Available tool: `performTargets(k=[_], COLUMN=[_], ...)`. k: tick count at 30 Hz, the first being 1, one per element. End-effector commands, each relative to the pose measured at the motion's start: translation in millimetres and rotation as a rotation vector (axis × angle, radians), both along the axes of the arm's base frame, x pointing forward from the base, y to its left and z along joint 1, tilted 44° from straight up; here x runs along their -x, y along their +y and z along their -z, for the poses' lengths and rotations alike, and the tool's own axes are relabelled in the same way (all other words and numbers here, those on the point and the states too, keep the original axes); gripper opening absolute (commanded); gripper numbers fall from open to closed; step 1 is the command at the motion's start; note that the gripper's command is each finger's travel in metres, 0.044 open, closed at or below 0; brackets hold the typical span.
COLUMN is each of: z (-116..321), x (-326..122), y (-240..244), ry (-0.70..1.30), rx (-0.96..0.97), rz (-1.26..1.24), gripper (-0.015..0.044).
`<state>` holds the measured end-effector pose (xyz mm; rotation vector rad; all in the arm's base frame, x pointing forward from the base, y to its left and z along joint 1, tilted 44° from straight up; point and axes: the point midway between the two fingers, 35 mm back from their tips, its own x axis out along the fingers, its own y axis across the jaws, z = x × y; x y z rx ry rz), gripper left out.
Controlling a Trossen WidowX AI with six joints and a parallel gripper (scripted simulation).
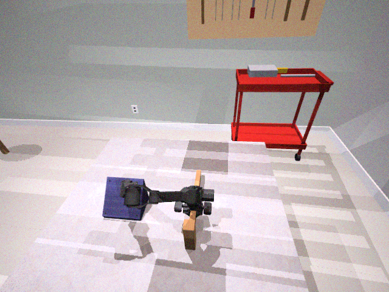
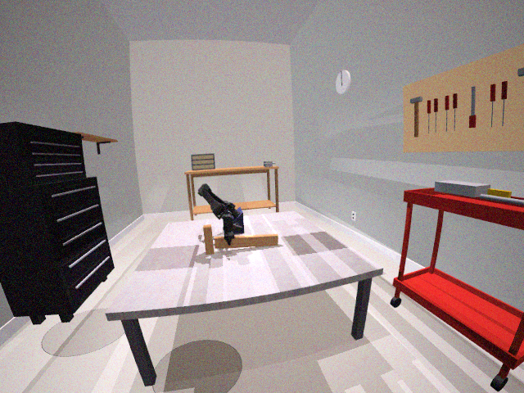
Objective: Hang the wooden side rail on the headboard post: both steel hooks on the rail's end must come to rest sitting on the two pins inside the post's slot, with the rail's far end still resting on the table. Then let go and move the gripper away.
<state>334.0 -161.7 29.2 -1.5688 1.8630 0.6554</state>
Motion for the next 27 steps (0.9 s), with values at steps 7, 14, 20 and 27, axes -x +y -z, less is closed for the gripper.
performTargets(k=[7,14,20,27], z=[-4.7,-5.1,-5.7,-6.5], x=[-1.5,-1.0,-1.5,-2.2], y=[0.5,-0.1,-0.6,-1.1], ry=[-0.013,-0.013,-0.013,-0.014], rx=[0.000,0.000,0.000,0.000], rz=[-0.008,-0.008,-0.008,-0.008], gripper=[0.0000,0.0000,0.0000,0.0000])
